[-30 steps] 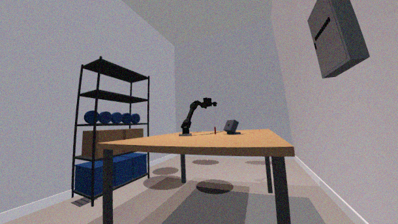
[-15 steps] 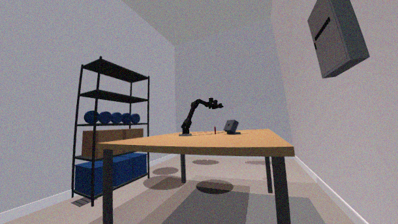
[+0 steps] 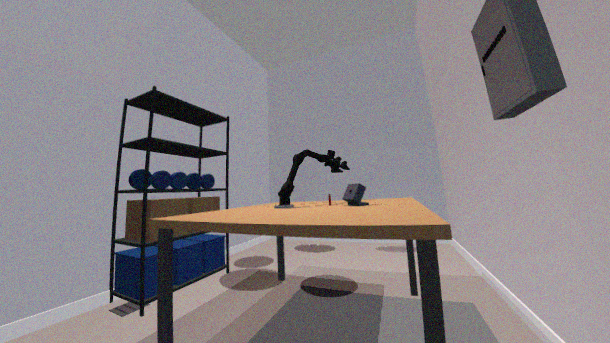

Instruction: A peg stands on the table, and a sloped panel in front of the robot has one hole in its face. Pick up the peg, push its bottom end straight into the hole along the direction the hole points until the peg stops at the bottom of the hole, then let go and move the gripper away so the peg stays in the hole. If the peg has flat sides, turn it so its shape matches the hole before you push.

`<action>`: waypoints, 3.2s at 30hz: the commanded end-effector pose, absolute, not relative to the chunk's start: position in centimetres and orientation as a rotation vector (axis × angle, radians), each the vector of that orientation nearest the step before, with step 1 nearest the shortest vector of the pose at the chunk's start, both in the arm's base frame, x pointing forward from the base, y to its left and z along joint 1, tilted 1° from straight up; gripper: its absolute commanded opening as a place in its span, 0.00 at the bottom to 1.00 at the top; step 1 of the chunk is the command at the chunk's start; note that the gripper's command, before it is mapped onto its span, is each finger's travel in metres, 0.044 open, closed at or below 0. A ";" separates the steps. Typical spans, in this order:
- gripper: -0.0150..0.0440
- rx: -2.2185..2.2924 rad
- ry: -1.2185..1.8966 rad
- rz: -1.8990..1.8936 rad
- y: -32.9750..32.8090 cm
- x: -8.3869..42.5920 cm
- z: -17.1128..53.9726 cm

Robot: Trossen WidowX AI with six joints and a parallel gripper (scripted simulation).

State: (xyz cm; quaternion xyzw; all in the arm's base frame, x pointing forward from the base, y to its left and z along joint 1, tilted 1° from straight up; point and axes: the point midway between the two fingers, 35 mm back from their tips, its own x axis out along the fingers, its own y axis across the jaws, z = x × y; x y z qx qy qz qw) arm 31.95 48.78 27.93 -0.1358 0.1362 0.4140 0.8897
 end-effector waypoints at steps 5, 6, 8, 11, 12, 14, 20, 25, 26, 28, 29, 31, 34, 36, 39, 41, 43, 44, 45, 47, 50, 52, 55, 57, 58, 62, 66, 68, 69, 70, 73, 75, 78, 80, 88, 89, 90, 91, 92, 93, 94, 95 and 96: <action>1.00 -0.387 0.420 0.813 44.0 34.2 24.7; 1.00 -0.398 0.440 0.806 43.4 34.5 24.3; 1.00 -0.421 0.479 0.793 42.0 35.0 23.5; 1.00 -0.456 0.538 0.770 39.8 35.6 22.3; 1.00 -0.467 0.557 0.763 39.1 35.8 22.0; 1.00 -0.489 0.597 0.748 37.6 36.1 21.2; 1.00 -0.544 0.721 0.709 33.2 36.6 19.2; 1.00 -0.580 0.828 0.680 29.4 36.6 17.6; 1.00 -0.586 0.850 0.675 28.7 36.5 17.3; 1.00 -0.597 0.894 0.664 27.2 36.3 16.8; 1.00 -0.602 0.916 0.660 26.5 36.2 16.5; 1.00 -0.611 0.960 0.650 25.0 35.9 16.0; 1.00 -0.621 1.027 0.638 22.9 35.4 15.3; 1.00 -0.626 1.072 0.630 21.4 34.9 14.8; 1.00 -0.630 1.139 0.620 19.4 34.1 14.2; 1.00 -0.631 1.182 0.615 18.1 33.6 13.9; 1.00 -0.630 1.225 0.610 16.9 33.0 13.6; 1.00 -0.629 1.246 0.608 16.3 32.7 13.5; 1.00 -0.628 1.268 0.606 15.7 32.4 13.3; 1.00 -0.624 1.311 0.603 14.5 31.7 13.1; 1.00 -0.615 1.375 0.599 12.9 30.6 12.8; 1.00 -0.608 1.418 0.597 11.8 29.9 12.7; 1.00 -0.601 1.448 0.597 11.1 29.3 12.6; 1.00 -0.601 1.448 0.597 11.1 29.3 12.5; 1.00 -0.601 1.448 0.597 11.1 29.3 12.5; 1.00 -0.601 1.448 0.597 11.1 29.4 12.0; 1.00 -0.601 1.448 0.597 11.1 29.5 11.4; 1.00 -0.601 1.448 0.597 11.1 29.5 11.0; 1.00 -0.601 1.448 0.597 11.1 29.5 10.9; 1.00 -0.601 1.448 0.597 11.1 29.5 10.7; 1.00 -0.601 1.448 0.597 11.1 29.6 10.2; 1.00 -0.601 1.448 0.597 11.1 29.6 9.9; 1.00 -0.601 1.448 0.597 11.1 29.6 9.4; 1.00 -0.601 1.448 0.597 11.1 29.6 9.1; 1.00 -0.601 1.448 0.597 11.0 29.7 7.8; 1.00 -0.601 1.448 0.597 11.0 29.7 7.6; 1.00 -0.601 1.448 0.597 11.0 29.6 7.5; 1.00 -0.601 1.448 0.597 11.0 29.6 7.3; 1.00 -0.601 1.448 0.597 11.0 29.6 7.1; 1.00 -0.601 1.448 0.597 11.0 29.6 7.0; 1.00 -0.601 1.448 0.597 11.0 29.6 6.8; 1.00 -0.601 1.448 0.597 11.0 29.6 6.7; 1.00 -0.601 1.448 0.597 11.0 29.6 6.5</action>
